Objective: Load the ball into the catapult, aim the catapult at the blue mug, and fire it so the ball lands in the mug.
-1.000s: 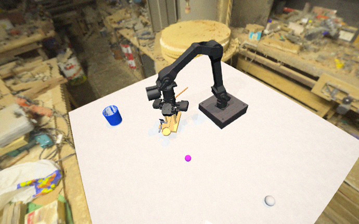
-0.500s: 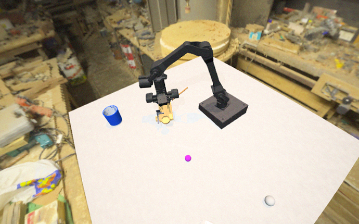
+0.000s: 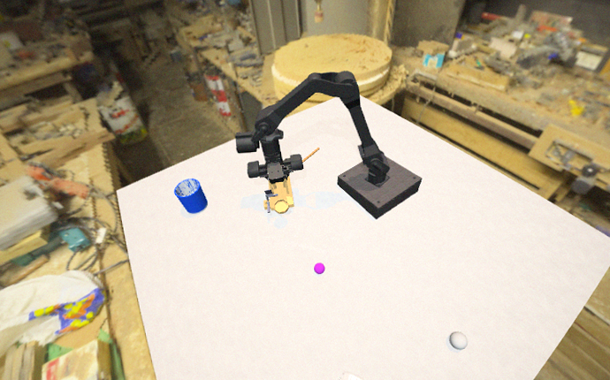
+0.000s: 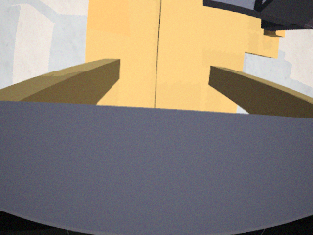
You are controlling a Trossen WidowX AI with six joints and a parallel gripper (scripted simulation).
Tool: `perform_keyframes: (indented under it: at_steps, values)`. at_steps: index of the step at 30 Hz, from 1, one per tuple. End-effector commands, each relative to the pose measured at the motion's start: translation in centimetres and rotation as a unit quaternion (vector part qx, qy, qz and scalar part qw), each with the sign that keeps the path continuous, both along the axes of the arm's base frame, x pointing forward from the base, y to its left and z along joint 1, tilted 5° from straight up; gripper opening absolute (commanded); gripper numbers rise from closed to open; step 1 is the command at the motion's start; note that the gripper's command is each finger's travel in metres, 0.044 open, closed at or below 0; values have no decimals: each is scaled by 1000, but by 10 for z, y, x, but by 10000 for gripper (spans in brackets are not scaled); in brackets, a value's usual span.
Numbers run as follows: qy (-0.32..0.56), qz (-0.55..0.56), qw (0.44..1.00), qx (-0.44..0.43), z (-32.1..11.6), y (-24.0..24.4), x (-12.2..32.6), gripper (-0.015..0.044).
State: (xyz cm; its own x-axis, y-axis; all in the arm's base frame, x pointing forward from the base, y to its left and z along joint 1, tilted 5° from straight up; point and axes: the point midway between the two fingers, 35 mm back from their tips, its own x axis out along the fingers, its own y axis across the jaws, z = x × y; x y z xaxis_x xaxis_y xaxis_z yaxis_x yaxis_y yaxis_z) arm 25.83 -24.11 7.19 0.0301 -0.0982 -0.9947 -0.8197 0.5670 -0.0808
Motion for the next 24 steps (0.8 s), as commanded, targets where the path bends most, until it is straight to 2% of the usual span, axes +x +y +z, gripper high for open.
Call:
perform_keyframes:
  at_steps: [1, 21, 24]
  values:
    - [-8, 2, 1000, -2, -1, -1, 2, 0]
    - [0, 0, 1000, -1, -24, -3, 2, 0]
    - [0, 0, 1000, -1, -24, -3, 2, 79]
